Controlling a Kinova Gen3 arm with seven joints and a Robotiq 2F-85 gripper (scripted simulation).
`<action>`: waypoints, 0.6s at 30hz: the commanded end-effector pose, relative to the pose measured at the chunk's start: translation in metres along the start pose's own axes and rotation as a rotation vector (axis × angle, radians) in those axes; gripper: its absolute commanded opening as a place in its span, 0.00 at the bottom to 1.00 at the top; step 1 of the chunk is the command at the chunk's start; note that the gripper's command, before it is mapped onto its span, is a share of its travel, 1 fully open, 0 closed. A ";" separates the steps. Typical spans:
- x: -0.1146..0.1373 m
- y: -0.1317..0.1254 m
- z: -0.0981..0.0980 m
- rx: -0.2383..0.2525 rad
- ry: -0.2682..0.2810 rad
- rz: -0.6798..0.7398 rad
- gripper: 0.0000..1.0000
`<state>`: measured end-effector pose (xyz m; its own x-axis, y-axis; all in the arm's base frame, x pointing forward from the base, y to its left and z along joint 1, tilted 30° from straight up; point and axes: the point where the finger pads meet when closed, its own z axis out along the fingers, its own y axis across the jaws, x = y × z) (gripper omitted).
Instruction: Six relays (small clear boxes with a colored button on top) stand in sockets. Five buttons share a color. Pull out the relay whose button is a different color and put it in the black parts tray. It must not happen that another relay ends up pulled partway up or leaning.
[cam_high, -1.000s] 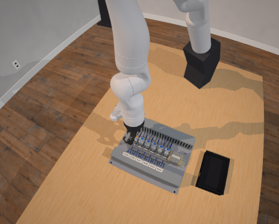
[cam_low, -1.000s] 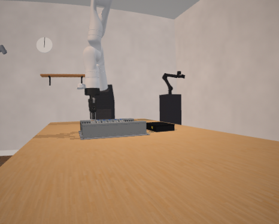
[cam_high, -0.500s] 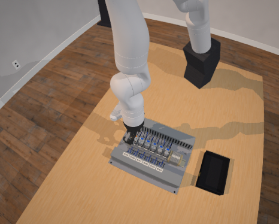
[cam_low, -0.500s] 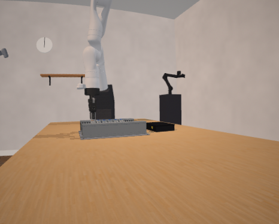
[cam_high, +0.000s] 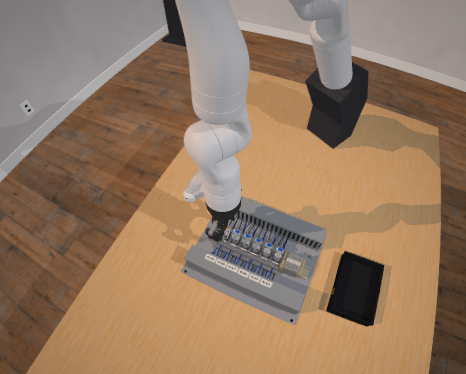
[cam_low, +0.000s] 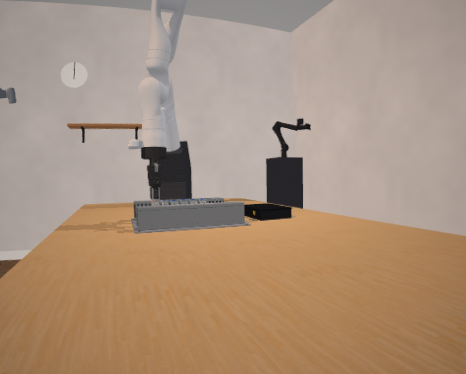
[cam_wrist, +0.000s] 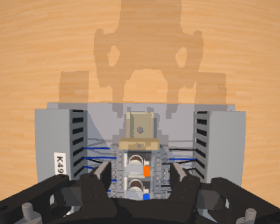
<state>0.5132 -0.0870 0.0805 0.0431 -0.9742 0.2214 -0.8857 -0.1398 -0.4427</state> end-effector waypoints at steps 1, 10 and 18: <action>0.000 -0.003 -0.002 0.004 0.001 -0.003 0.61; 0.001 -0.005 -0.003 0.004 0.001 -0.003 0.61; 0.001 -0.005 -0.003 0.004 0.001 -0.003 0.61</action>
<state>0.5142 -0.0859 0.0826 0.0447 -0.9742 0.2214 -0.8857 -0.1412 -0.4422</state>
